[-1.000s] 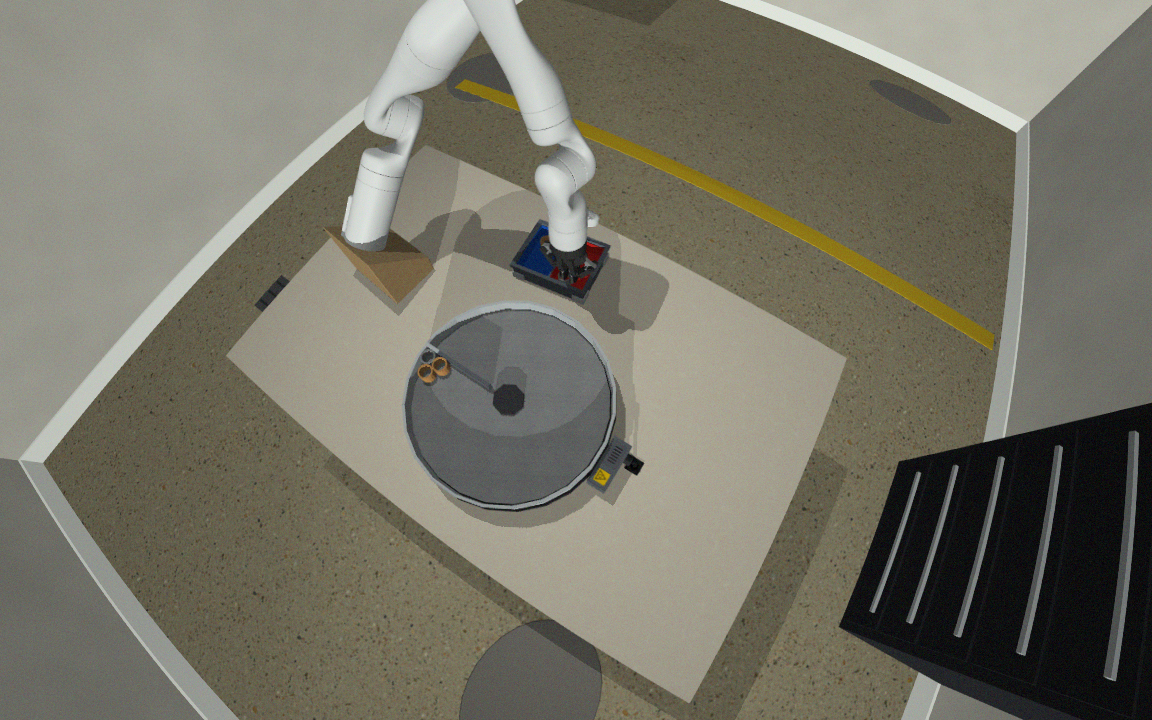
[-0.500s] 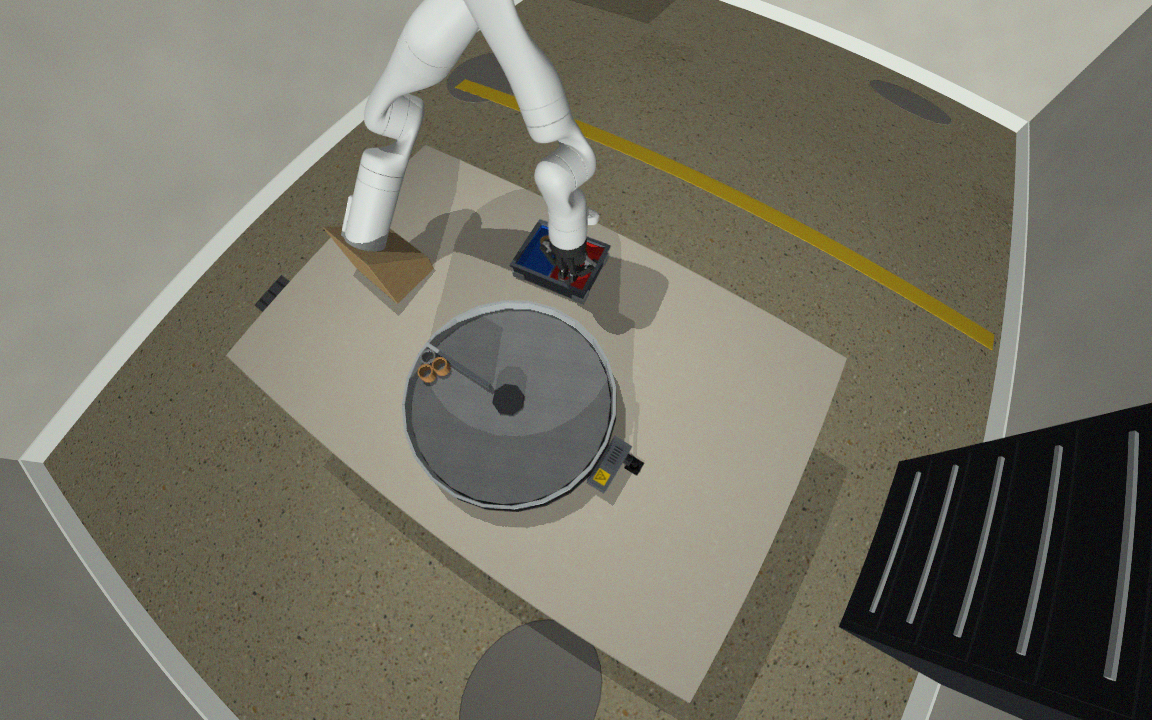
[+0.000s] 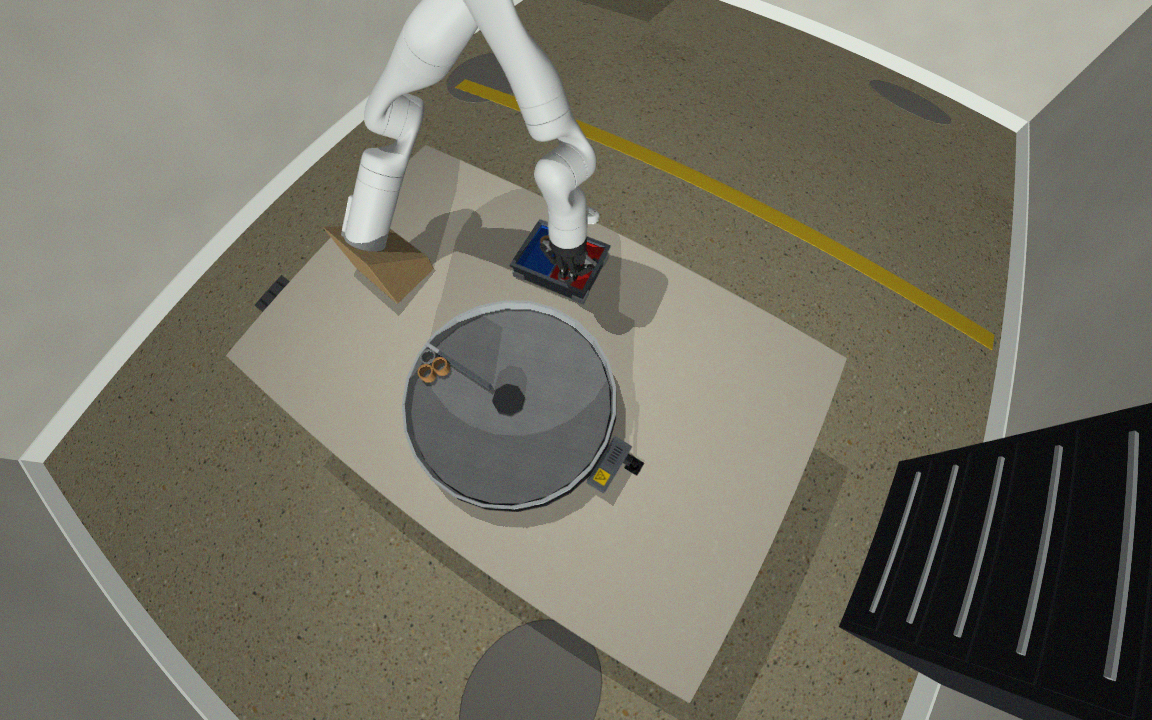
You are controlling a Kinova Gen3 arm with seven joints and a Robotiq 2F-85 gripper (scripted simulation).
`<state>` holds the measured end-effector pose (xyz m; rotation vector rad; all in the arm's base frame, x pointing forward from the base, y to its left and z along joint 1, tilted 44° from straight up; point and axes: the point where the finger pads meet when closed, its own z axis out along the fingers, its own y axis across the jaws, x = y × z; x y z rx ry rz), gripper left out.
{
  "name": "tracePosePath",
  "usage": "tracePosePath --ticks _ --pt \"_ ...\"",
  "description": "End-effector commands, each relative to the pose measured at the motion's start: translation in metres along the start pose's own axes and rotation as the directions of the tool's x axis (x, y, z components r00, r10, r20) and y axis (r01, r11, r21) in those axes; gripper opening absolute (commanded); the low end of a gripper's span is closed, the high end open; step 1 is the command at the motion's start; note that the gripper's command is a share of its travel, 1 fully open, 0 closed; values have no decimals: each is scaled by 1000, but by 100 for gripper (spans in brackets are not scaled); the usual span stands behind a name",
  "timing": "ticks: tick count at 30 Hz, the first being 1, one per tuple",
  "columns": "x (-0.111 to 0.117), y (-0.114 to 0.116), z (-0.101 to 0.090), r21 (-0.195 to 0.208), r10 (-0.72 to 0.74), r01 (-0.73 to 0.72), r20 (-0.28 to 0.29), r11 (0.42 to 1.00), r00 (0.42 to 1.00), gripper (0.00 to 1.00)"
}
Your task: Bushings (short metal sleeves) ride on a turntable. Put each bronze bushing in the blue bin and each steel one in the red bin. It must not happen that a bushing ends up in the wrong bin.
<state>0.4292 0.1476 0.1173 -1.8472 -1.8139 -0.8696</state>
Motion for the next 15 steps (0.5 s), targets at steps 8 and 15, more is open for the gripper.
tracePosePath --ticks 8,15 --pt "-1 1 -4 -3 1 -1 1 1000 1000 16" --pt "-1 1 -6 -3 1 -1 1 1000 1000 16"
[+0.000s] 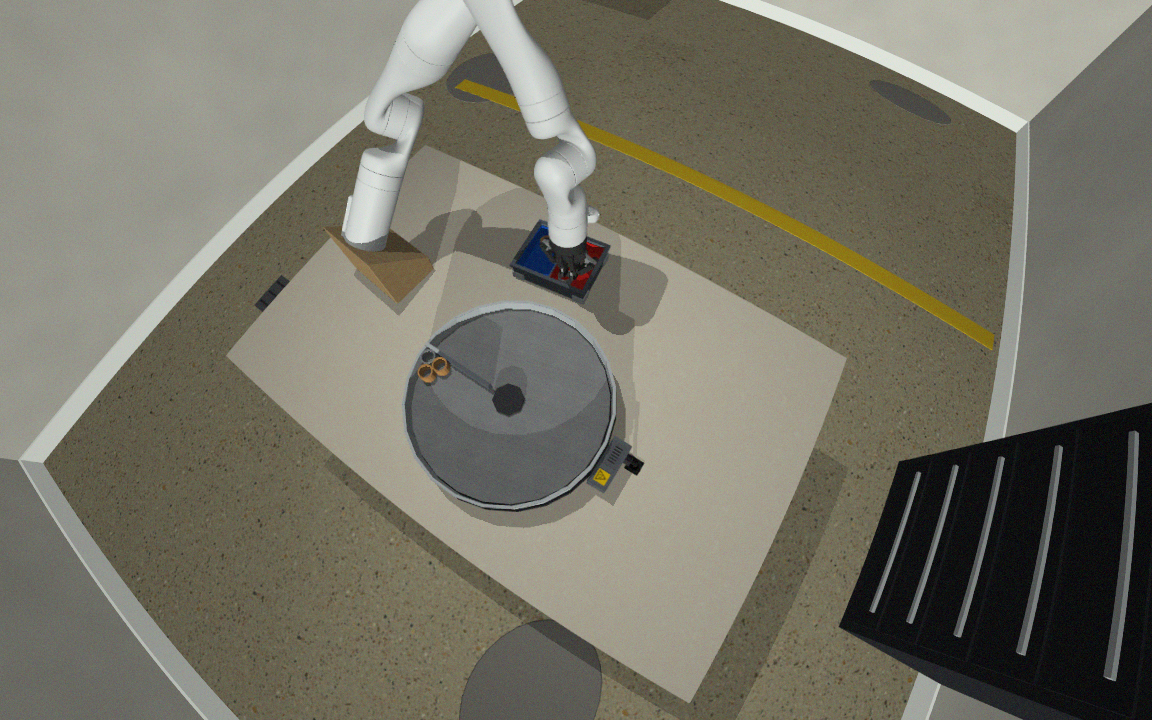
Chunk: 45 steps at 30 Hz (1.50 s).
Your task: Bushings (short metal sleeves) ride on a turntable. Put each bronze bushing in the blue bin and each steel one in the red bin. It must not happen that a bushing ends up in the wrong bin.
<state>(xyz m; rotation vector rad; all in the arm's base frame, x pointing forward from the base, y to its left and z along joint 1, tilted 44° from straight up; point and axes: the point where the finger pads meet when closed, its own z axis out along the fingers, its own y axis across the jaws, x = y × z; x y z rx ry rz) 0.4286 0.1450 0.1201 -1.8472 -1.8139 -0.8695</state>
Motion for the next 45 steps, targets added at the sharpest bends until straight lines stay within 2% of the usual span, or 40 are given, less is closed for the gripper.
tracePosePath --ticks 1,20,22,24,27,30,35,45 --pt "-1 1 -2 -3 1 -1 1 1000 1000 16" --pt "-1 1 -6 -3 1 -1 1 1000 1000 16" --pt "-1 1 -25 -3 1 -1 1 1000 1000 16" --pt "-1 1 -25 -3 1 -1 1 1000 1000 16" --pt "0 1 -54 -3 1 -1 1 1000 1000 16" --pt "0 1 -54 -3 1 -1 1 1000 1000 16" --pt "0 1 -102 -3 1 -1 1 1000 1000 16" --pt "0 1 -102 -3 1 -1 1 1000 1000 16"
